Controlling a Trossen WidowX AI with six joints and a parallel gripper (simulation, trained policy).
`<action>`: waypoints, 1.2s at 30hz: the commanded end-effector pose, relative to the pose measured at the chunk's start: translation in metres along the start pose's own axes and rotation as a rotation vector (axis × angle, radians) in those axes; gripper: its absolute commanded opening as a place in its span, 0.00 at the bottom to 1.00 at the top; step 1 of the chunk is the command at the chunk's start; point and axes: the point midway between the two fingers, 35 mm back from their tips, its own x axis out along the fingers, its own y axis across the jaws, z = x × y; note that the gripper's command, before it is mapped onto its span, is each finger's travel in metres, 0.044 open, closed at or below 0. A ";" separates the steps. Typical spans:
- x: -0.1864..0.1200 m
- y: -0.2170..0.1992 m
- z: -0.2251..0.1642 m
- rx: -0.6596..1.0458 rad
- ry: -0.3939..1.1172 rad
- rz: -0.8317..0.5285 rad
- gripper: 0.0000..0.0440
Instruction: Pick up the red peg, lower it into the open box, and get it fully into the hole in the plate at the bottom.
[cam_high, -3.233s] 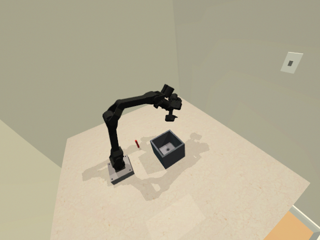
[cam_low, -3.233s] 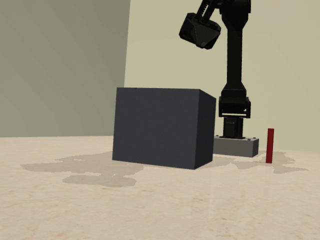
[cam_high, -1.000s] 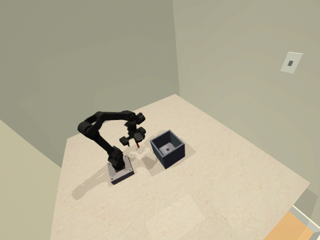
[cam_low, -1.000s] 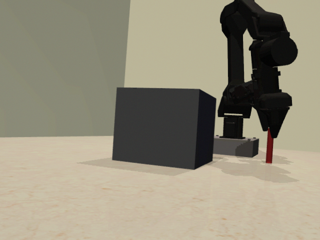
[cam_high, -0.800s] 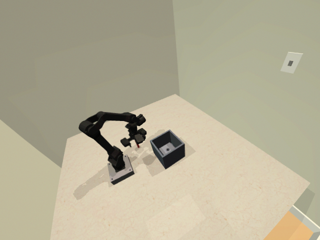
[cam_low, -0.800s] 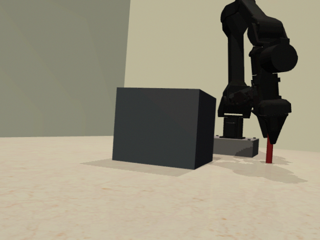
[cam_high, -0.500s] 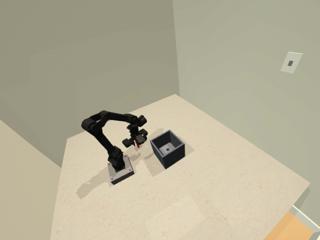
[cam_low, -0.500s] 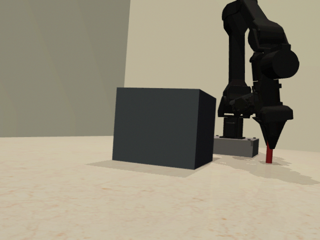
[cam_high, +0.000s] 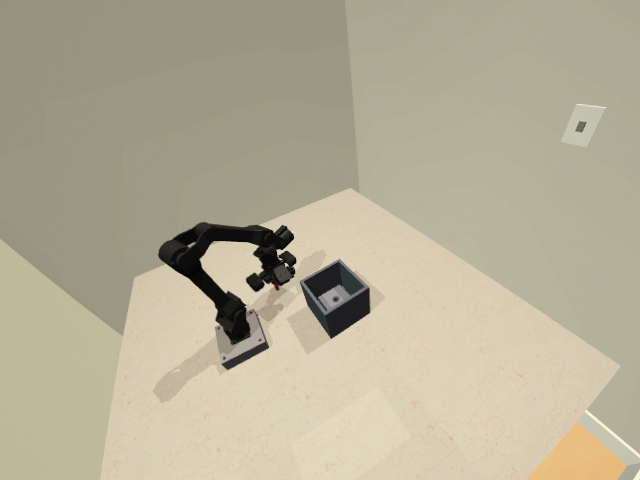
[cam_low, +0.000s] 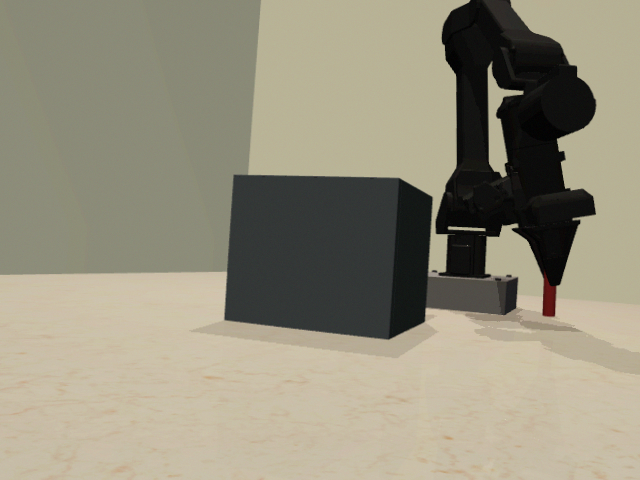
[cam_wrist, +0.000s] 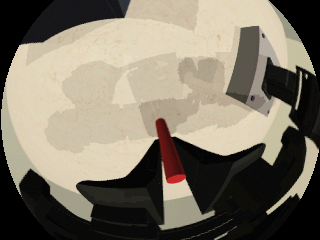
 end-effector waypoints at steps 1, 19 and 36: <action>-0.012 0.007 -0.005 0.004 0.028 0.045 0.00; -0.092 0.032 -0.004 -0.066 0.029 0.257 0.00; -0.167 0.039 0.047 -0.045 -0.140 0.380 0.00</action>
